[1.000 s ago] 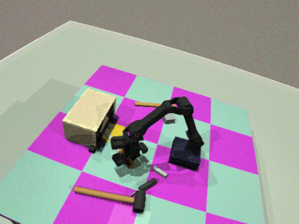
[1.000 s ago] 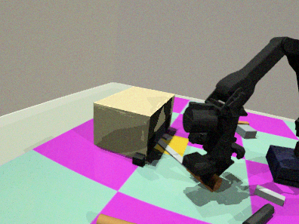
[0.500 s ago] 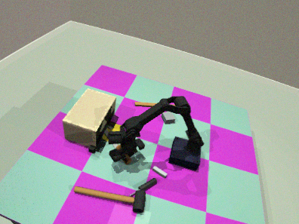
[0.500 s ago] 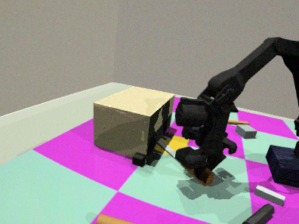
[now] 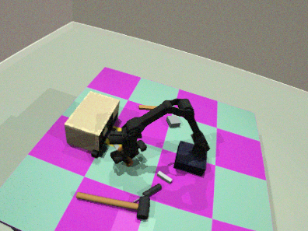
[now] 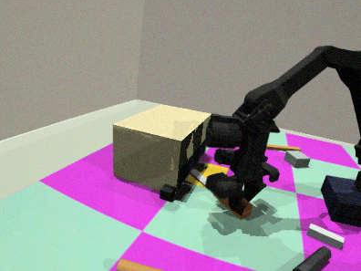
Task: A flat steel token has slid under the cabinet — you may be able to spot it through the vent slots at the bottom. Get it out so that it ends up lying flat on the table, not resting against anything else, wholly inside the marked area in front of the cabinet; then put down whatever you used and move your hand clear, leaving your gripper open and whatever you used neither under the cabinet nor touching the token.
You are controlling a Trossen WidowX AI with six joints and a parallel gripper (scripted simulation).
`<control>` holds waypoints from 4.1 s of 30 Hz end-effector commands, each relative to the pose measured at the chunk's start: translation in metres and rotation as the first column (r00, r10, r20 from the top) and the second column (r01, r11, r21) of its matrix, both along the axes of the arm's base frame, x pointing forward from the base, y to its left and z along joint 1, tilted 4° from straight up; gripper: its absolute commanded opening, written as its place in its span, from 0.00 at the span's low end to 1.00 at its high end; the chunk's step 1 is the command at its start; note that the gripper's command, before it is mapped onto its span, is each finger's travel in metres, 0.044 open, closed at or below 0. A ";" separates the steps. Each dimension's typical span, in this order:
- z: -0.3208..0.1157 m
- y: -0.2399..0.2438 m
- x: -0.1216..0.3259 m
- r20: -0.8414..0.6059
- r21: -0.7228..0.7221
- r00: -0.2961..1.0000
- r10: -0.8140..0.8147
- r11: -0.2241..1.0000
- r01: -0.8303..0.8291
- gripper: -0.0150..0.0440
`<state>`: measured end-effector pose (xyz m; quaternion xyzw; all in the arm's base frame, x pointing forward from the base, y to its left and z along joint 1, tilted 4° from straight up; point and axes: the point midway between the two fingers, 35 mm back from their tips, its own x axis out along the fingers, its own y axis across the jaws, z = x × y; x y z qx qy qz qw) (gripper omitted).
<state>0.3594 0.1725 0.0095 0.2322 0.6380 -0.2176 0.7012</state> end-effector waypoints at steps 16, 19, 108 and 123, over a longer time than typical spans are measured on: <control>-0.002 -0.017 -0.009 0.002 -0.004 1.000 0.002 1.000 -0.002 0.25; -0.002 -0.020 -0.011 0.002 -0.004 1.000 0.002 1.000 -0.002 0.25; 0.013 0.024 -0.083 -0.004 -0.001 1.000 0.010 1.000 -0.010 0.25; 0.014 0.005 -0.085 -0.004 -0.002 1.000 0.009 1.000 -0.009 0.25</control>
